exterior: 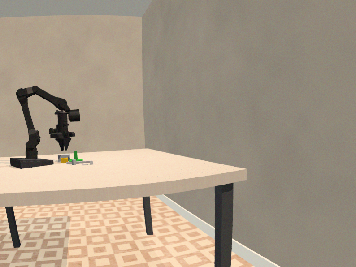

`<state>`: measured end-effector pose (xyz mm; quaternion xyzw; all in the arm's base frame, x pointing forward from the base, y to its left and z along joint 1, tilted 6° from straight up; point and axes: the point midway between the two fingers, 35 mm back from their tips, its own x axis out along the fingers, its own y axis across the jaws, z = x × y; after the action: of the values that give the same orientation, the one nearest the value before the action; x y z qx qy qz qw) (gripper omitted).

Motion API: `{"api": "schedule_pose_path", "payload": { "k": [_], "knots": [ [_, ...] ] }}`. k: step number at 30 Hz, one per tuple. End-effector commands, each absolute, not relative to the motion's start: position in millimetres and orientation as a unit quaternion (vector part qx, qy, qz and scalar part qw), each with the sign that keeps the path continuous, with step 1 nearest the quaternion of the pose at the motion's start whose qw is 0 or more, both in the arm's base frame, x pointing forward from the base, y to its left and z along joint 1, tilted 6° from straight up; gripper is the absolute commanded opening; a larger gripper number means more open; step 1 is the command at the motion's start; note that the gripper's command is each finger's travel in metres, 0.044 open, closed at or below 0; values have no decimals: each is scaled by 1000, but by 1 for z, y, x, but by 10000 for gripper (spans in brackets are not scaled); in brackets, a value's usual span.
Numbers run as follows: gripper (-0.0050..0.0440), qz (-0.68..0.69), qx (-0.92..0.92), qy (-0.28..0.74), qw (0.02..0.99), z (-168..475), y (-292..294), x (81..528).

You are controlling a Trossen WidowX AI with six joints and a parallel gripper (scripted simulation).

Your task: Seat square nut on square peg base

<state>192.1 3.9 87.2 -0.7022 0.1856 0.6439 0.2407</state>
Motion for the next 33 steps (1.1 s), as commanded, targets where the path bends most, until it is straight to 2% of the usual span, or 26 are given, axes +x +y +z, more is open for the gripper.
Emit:
{"api": "schedule_pose_path", "payload": {
  "k": [1, 4, 5, 13, 15, 21, 33],
  "knots": [
    [240, 621, -672, 253, 314, 86, 4, 192],
    [312, 594, -639, 312, 377, 86, 5, 191],
    [320, 583, -626, 331, 398, 86, 5, 191],
    [320, 479, -503, 469, 545, 85, 6, 191],
    [320, 479, -503, 469, 545, 85, 6, 191],
    [320, 363, -370, 564, 643, 84, 6, 190],
    [320, 156, -136, 652, 729, 83, 7, 190]
  ]
}}
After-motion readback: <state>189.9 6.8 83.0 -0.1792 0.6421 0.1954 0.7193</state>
